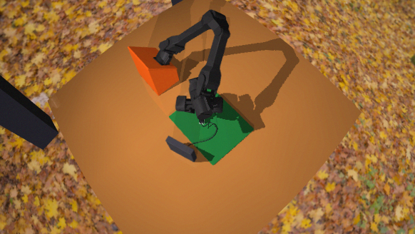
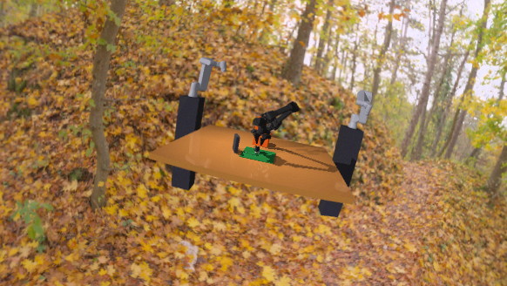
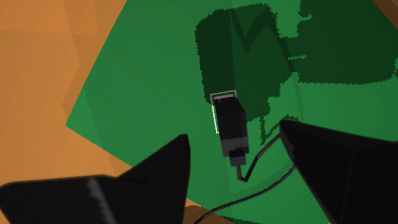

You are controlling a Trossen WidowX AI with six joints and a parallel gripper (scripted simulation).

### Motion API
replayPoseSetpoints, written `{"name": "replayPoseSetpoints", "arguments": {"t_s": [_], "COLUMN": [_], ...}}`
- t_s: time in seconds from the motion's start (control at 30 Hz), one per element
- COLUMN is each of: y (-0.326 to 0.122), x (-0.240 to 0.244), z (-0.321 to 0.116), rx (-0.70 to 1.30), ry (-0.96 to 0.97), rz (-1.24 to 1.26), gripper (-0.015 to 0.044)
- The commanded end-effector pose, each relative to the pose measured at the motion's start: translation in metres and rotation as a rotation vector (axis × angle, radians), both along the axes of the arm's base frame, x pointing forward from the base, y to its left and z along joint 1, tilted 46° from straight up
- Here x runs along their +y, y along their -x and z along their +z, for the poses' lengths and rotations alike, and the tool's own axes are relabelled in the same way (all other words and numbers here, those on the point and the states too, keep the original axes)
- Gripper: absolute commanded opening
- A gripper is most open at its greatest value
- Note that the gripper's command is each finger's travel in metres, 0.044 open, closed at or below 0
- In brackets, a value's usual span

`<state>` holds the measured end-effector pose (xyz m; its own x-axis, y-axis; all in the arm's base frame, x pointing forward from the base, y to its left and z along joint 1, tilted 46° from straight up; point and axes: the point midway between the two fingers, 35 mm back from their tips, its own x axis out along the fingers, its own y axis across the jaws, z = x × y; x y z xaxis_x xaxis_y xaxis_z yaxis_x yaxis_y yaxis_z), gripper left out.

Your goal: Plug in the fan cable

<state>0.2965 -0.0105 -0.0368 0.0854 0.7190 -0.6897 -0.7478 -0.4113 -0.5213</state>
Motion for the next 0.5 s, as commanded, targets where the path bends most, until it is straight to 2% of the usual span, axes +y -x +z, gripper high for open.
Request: {"name": "replayPoseSetpoints", "arguments": {"t_s": [0.0,0.17,0.47], "y": [-0.001,0.008,0.074], "x": [-0.008,0.001,0.056], "z": [0.009,0.020,0.067], "rx": [-0.009,-0.009,-0.005], "ry": [0.007,0.007,0.004], "rz": [0.009,0.009,0.009], "gripper": [0.0260,0.0260,0.0260]}}
